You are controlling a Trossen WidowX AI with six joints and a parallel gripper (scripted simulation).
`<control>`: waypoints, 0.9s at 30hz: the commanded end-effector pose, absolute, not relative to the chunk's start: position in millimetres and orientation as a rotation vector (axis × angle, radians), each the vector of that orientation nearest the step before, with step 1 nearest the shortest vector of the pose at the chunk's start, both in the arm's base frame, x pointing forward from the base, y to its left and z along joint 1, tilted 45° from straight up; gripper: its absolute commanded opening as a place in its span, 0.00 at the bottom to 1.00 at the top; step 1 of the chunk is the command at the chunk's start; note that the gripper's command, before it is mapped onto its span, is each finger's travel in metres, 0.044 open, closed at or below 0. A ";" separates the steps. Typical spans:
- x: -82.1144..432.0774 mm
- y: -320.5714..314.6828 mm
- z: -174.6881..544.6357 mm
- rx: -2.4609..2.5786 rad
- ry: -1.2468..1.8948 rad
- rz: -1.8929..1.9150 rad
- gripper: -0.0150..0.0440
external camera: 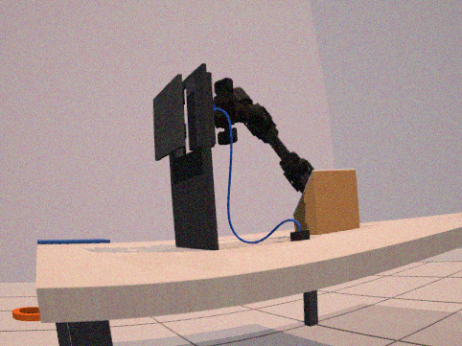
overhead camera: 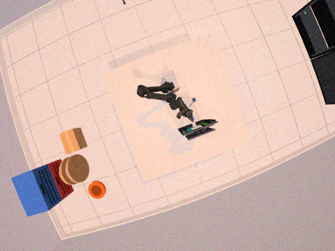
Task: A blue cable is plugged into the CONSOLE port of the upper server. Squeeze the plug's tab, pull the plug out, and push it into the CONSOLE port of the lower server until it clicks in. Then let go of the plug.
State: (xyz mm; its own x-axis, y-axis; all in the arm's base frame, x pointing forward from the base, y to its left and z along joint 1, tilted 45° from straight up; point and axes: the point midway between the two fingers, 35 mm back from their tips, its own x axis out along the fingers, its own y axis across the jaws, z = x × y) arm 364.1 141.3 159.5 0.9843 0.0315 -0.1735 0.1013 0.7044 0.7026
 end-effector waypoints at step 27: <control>348.2 145.3 161.6 0.798 0.177 -0.032 0.25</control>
